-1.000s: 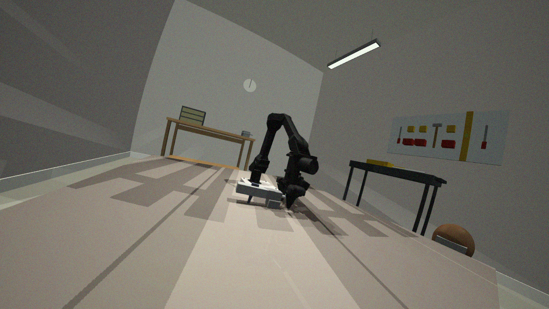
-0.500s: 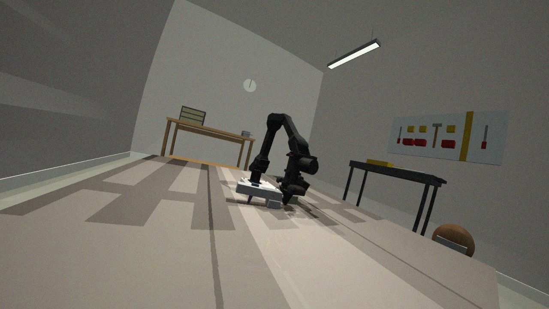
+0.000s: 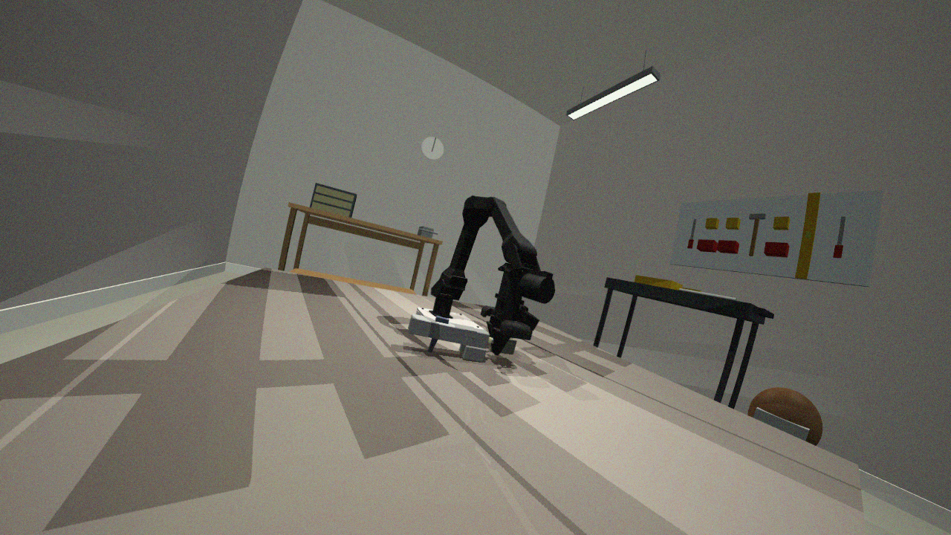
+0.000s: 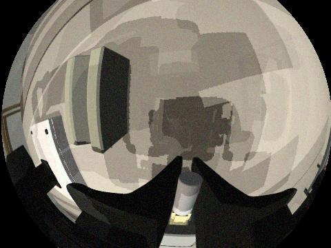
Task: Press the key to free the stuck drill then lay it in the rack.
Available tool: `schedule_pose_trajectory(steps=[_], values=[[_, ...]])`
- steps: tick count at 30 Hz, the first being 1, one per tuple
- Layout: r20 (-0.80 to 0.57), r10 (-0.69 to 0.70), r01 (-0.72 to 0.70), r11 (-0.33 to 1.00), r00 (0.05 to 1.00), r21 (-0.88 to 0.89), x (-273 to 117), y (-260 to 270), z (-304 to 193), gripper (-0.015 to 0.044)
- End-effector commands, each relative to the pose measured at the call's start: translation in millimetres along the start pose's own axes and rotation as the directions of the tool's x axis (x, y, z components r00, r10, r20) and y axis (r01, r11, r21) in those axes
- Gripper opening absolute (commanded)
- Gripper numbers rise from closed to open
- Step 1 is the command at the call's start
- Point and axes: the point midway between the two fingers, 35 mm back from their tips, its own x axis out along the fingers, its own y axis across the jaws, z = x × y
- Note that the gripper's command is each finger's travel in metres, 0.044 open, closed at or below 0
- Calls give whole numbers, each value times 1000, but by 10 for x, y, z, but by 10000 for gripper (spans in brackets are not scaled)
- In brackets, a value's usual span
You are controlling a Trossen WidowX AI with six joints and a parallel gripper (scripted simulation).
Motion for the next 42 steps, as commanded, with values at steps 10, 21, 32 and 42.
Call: schedule_pose_trajectory(steps=[10, 21, 32, 42], values=[[0, 2, -2, 1000, 1000, 1, 14, -6, 207, 0], [1, 2, -2, 1000, 1000, 1, 23, -6, 356, 0], [2, -1, 1, 1000, 1000, 0, 16, -3, 327, 236], [0, 2, -2, 1000, 1000, 1, 27, -10, 284, 440]])
